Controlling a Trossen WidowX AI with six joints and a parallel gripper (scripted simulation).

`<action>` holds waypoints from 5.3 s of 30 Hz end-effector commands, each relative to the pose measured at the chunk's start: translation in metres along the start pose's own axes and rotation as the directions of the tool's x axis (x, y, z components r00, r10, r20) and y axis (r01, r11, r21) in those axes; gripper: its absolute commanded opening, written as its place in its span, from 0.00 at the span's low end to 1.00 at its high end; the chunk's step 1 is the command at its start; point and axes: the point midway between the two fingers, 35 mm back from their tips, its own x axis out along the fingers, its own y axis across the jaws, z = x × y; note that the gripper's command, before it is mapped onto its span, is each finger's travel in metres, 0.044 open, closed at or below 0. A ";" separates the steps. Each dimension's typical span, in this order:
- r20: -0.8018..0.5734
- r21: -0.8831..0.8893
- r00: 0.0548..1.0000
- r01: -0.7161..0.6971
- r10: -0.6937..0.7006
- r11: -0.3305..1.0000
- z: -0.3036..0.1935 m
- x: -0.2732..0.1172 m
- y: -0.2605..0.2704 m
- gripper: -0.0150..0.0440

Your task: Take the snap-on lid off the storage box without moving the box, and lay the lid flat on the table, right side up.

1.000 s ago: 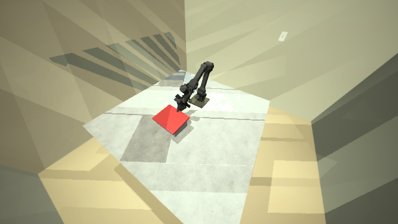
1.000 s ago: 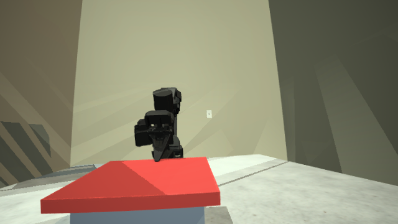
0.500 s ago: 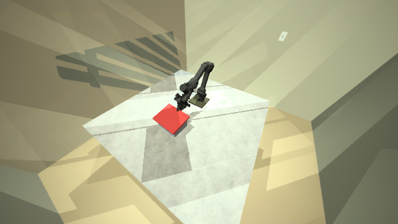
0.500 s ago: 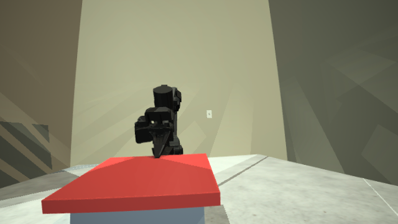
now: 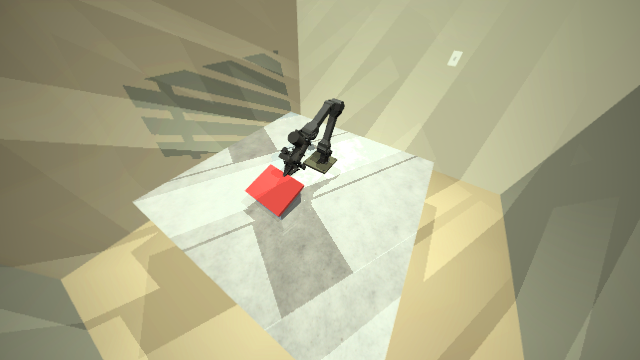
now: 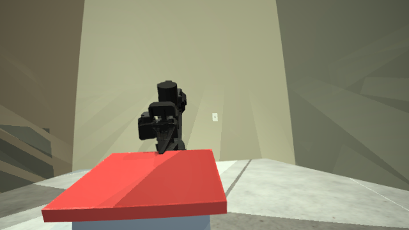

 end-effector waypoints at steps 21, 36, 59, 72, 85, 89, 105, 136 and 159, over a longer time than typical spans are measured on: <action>0.003 0.002 1.000 -0.010 0.010 1.000 0.001 -0.010 0.037 0.25; 0.003 0.002 1.000 -0.011 0.011 1.000 0.001 -0.013 0.060 0.25; 0.003 0.002 1.000 -0.011 0.011 1.000 0.001 -0.029 0.086 0.25; 0.003 0.002 1.000 -0.011 0.011 1.000 0.001 -0.040 0.099 0.25; 0.004 0.001 1.000 -0.011 0.011 1.000 0.010 -0.042 0.097 0.25; 0.005 0.000 1.000 -0.011 0.011 1.000 0.018 -0.043 0.097 0.25; 0.007 -0.002 1.000 -0.010 0.010 1.000 0.050 -0.045 0.094 0.25; 0.011 -0.007 1.000 -0.009 0.009 1.000 0.111 -0.051 0.091 0.25; 0.014 -0.011 1.000 -0.008 0.009 1.000 0.157 -0.055 0.088 0.25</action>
